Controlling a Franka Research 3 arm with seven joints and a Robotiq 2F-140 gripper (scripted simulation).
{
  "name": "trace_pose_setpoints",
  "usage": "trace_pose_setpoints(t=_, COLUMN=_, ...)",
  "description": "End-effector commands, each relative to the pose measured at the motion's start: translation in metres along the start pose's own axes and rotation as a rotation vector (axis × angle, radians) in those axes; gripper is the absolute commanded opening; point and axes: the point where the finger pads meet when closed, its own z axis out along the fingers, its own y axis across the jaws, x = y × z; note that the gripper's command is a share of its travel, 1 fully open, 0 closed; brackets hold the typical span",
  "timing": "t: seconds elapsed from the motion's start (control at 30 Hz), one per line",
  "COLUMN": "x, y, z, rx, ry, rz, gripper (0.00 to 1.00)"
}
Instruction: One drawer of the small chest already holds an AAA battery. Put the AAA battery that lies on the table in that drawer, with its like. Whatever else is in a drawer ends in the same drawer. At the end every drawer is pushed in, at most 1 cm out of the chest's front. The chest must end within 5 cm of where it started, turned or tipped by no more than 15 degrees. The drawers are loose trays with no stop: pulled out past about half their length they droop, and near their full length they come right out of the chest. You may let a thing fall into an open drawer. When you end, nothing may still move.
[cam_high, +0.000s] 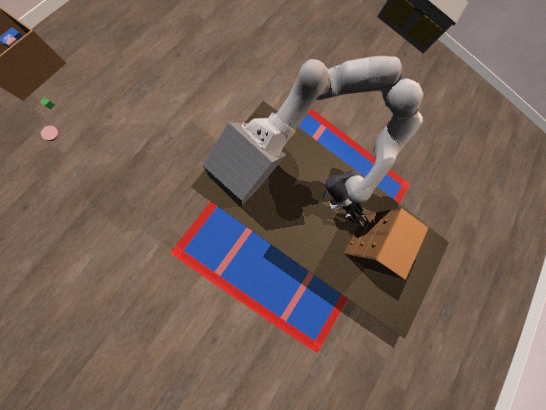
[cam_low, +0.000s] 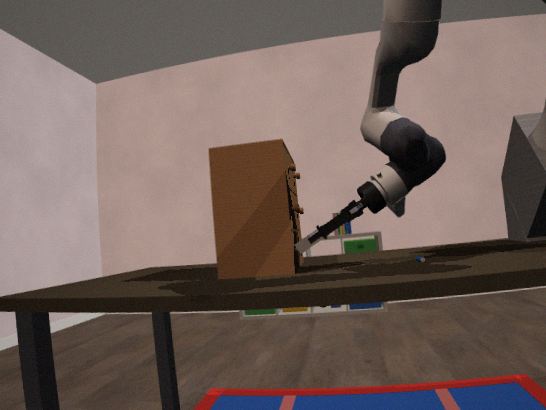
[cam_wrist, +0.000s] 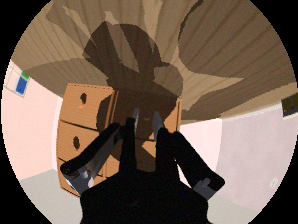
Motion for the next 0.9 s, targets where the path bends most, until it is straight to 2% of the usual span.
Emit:
trace_pose_setpoints(t=0.0, x=0.0018, y=0.0009, z=0.0008, rx=-0.002, ry=0.005, rz=0.005, gripper=0.2)
trace_pose_setpoints(t=0.43, x=0.0018, y=0.0009, z=0.0008, rx=-0.002, ry=0.005, rz=0.005, gripper=0.2)
trace_pose_setpoints(t=0.47, x=0.0018, y=0.0009, z=0.0008, rx=-0.002, ry=0.005, rz=0.005, gripper=0.08)
trace_pose_setpoints(t=0.87, x=0.0018, y=0.0009, z=0.0008, rx=-0.002, ry=0.005, rz=0.005, gripper=0.08)
